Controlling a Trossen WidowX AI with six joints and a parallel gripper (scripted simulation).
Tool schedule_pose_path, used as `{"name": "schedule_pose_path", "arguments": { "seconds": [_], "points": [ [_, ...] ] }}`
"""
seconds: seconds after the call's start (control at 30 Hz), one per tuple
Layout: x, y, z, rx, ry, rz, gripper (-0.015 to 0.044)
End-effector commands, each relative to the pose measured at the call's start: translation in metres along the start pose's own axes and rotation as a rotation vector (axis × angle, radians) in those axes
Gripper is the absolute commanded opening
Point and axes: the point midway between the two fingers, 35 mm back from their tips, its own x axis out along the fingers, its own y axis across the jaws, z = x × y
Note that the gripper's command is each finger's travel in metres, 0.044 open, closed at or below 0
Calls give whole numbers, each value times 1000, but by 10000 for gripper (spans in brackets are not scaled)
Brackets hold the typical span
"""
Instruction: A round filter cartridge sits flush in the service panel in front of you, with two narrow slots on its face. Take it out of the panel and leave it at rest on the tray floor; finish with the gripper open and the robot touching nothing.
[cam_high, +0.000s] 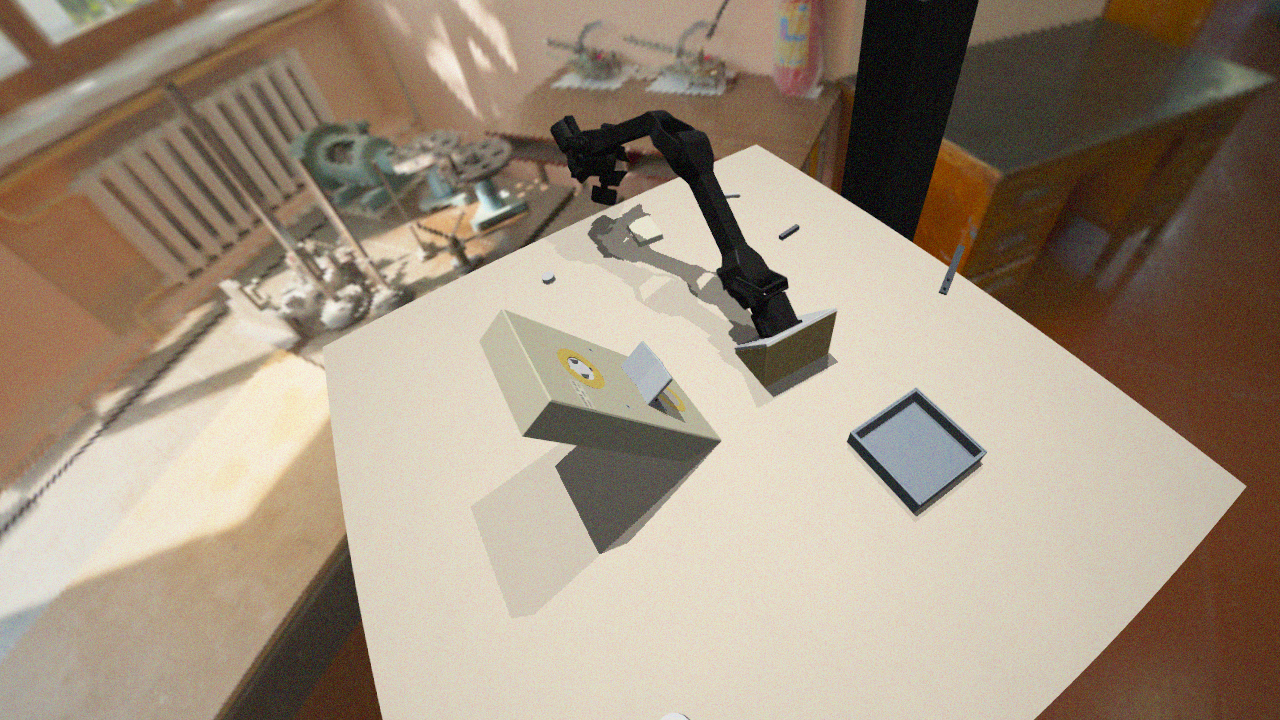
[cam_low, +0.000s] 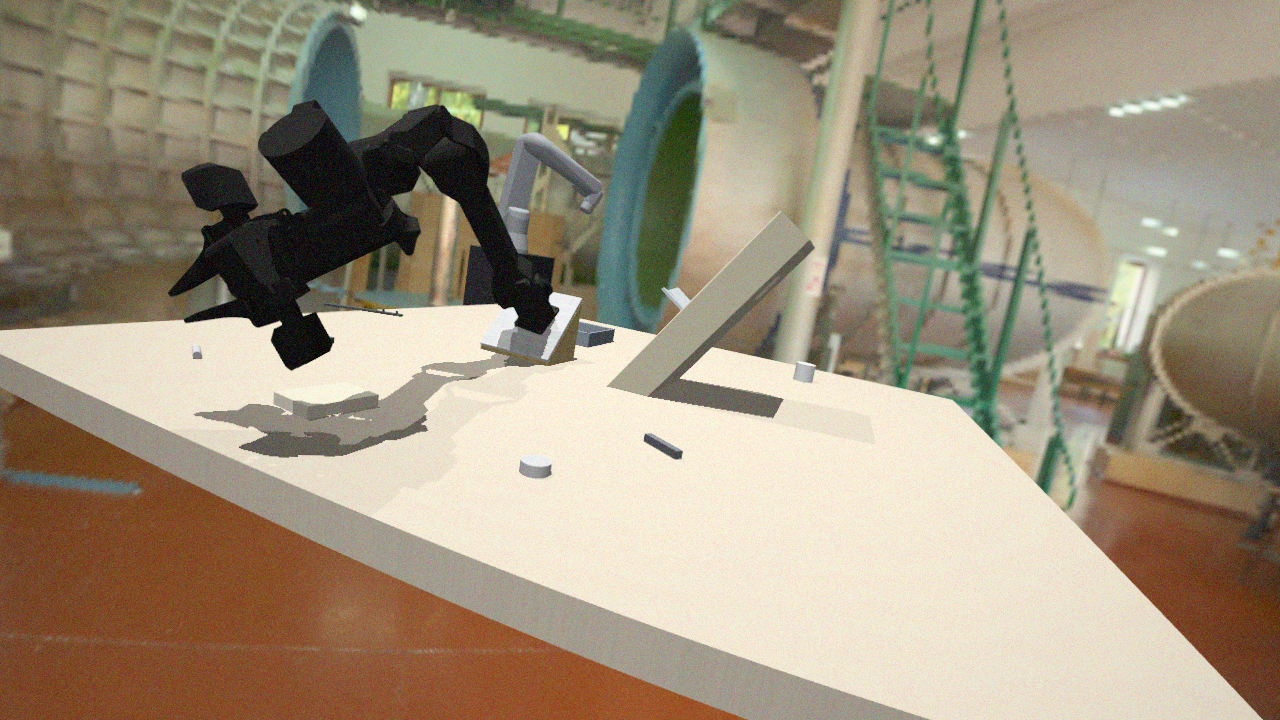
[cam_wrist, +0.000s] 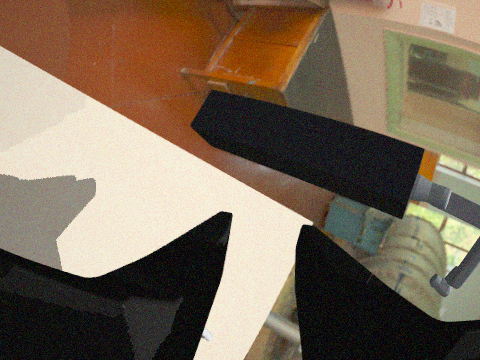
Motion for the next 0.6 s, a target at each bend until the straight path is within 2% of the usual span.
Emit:
{"name": "schedule_pose_path", "arguments": {
  "seconds": [0.0, 0.2, 0.57],
  "points": [
    [-26, 31, 12, 9, -74, 89, 112],
    [-87, 83, 27, 25, -207, 256, 112],
    [-244, 160, 16, 8, -467, 613, 112]
  ]
}}
